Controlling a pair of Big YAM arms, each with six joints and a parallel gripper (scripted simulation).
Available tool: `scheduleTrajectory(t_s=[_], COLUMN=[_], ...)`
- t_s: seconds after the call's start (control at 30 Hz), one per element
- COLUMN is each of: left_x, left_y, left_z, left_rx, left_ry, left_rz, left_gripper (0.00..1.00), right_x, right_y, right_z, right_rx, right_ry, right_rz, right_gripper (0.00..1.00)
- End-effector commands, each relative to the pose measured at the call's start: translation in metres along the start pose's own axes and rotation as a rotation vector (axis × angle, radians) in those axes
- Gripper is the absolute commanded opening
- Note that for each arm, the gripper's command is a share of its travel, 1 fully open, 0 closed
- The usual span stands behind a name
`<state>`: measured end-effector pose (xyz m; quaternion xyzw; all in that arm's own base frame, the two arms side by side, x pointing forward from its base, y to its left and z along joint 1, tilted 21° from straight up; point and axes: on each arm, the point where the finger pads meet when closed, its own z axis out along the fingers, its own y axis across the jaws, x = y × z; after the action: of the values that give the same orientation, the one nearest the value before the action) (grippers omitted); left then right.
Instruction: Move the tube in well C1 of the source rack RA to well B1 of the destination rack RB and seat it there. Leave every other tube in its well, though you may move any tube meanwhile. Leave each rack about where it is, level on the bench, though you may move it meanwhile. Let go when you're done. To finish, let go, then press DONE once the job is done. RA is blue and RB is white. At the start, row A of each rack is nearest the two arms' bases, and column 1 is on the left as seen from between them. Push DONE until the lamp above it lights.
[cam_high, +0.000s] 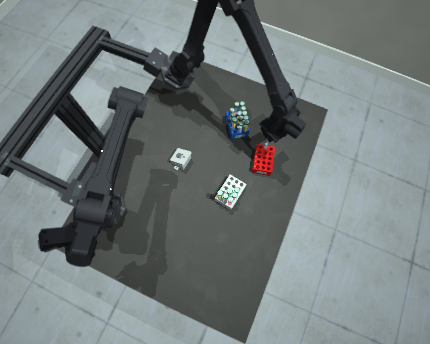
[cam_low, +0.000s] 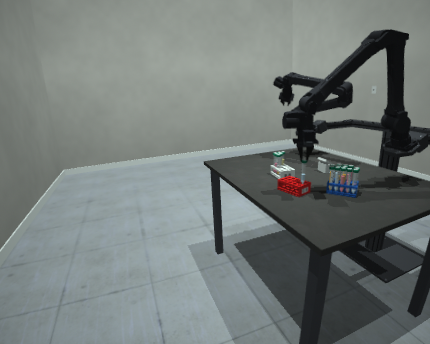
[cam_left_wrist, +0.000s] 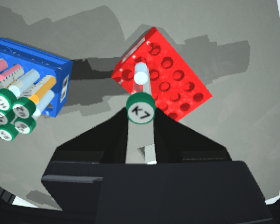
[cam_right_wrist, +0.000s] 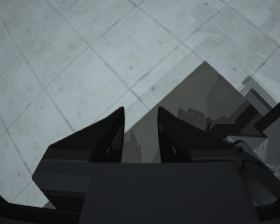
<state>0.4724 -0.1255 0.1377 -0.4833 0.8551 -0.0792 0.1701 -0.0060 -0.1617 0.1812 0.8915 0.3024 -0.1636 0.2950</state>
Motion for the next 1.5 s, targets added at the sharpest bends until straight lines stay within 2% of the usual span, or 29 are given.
scheduleTrajectory(t_s=[0.0, 0.3, 0.67, 1.47], left_x=[0.001, 0.0, 0.003, -0.002], left_y=[-0.02, -0.023, 0.0, 0.004], left_z=[-0.003, -0.001, 0.018, 0.029], left_rx=[0.014, 0.027, -0.014, -0.016], left_ry=[-0.003, -0.007, 0.002, 0.0], left_rz=[0.002, 0.0, 0.005, 0.002], left_gripper=[0.0, 0.0, 0.0, 0.0], right_x=[-0.008, -0.008, -0.008, -0.008], right_y=[0.009, 0.009, 0.009, 0.009], right_z=[-0.011, -0.011, -0.011, -0.011], right_rx=[-0.029, -0.029, -0.029, -0.029], right_ry=[-0.016, -0.016, -0.016, -0.016], right_rz=[0.009, 0.009, 0.009, 0.009], right_gripper=[0.3, 0.3, 0.3, 0.3])
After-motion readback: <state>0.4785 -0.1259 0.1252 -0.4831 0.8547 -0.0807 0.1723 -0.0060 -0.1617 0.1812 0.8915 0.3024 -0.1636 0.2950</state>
